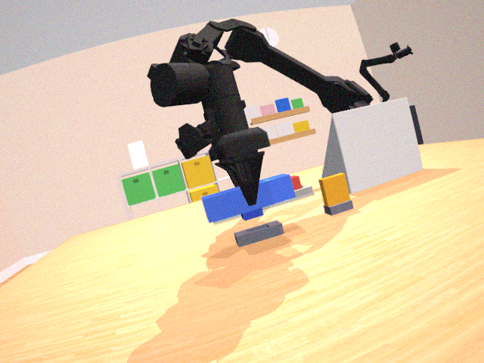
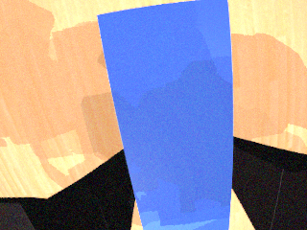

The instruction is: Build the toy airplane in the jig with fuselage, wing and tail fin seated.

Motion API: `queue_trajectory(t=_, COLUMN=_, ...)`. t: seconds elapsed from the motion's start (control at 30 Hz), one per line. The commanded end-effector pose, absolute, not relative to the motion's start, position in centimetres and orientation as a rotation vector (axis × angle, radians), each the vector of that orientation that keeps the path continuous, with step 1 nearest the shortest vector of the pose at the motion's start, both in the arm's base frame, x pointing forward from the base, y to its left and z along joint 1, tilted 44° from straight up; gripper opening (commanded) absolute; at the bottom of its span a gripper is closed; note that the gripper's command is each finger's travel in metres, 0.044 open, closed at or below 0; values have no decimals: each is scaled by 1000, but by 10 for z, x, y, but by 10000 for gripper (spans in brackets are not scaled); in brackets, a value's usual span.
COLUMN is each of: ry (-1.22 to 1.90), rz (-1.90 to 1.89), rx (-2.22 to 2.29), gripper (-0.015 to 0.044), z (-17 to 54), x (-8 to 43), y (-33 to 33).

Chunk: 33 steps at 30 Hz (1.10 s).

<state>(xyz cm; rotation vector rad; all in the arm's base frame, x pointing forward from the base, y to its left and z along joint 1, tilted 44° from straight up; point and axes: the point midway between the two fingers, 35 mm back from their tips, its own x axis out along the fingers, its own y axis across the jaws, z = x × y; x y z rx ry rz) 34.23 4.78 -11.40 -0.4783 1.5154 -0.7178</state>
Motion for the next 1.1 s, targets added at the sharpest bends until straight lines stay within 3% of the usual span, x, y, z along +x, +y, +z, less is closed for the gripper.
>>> queue_trajectory(t=0.0, ry=1512, rz=-718, rx=-467, gripper=0, z=-103, x=345, y=59)
queue_trajectory(t=1.07, ry=1498, rz=-729, rx=-455, gripper=0, z=-43, x=346, y=110)
